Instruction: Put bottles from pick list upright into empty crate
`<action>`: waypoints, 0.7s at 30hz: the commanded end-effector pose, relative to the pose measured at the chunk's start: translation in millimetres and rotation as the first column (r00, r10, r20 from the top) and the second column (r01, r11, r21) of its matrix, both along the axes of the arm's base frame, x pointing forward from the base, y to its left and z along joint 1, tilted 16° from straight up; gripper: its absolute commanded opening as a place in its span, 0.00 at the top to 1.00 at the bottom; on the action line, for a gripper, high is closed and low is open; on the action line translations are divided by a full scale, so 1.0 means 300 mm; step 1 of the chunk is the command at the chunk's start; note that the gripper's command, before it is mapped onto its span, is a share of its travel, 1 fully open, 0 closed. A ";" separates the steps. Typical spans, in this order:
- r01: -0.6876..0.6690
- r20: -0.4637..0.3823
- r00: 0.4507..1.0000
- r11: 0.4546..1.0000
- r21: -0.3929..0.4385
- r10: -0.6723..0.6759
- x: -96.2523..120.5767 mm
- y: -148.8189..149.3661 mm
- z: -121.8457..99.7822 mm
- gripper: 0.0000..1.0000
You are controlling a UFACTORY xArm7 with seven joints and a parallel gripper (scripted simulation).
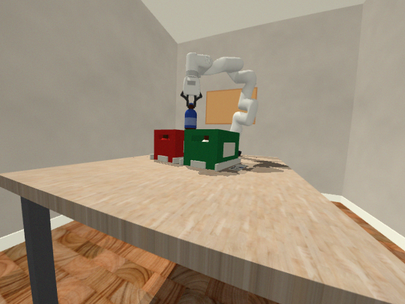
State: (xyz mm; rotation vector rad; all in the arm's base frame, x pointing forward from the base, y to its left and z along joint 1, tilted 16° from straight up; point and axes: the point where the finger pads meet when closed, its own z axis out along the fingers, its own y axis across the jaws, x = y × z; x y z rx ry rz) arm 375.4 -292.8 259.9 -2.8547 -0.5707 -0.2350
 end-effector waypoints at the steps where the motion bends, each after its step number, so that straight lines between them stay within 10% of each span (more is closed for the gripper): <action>1: 0.002 0.004 1.000 1.000 -0.004 -0.002 0.027 0.010 0.014 1.00; 21: 0.002 0.004 1.000 1.000 -0.004 -0.002 0.121 0.067 0.040 1.00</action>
